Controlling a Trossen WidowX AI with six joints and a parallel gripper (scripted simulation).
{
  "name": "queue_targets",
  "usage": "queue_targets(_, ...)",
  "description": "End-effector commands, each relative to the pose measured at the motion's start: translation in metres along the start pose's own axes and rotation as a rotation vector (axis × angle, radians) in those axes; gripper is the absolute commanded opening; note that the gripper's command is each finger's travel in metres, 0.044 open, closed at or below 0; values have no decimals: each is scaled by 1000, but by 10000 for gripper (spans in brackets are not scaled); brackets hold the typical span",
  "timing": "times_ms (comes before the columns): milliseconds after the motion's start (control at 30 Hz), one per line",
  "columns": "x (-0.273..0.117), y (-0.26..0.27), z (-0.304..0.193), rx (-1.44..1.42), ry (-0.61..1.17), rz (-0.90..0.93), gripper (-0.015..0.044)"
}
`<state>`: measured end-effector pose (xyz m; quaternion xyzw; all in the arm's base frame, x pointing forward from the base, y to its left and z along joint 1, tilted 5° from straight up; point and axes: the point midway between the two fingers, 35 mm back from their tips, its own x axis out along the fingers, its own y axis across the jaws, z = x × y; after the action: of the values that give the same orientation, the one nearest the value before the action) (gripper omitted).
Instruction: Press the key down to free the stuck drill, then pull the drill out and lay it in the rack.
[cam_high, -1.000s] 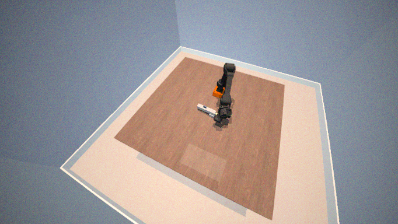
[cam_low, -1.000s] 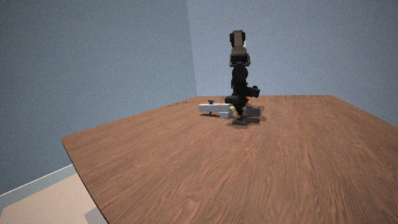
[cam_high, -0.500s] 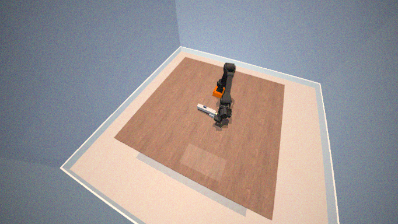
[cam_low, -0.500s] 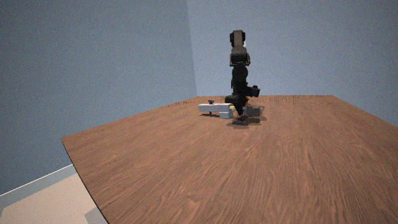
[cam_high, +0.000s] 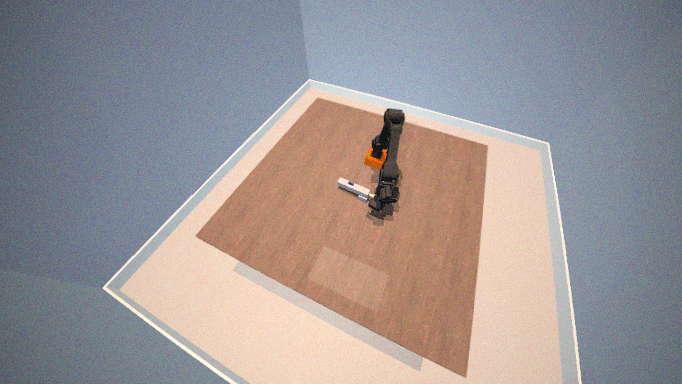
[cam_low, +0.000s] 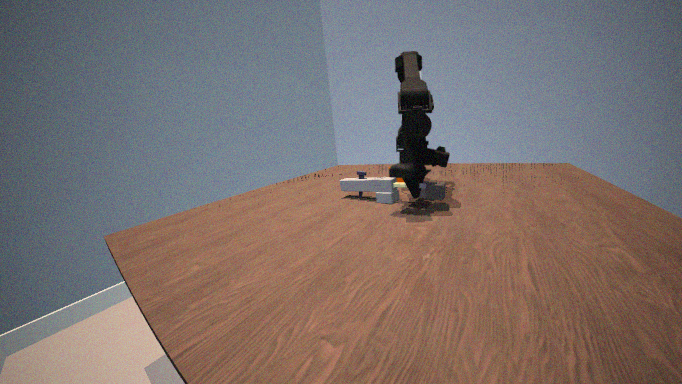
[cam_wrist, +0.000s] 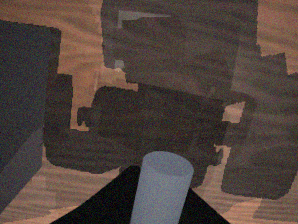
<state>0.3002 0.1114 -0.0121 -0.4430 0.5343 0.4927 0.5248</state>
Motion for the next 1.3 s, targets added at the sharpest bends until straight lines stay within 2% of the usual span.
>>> queue_targets(0,-3,-3,7,3,-5,-7,0)
queue_targets(1267,-8,-3,59,3,-9,-7,0)
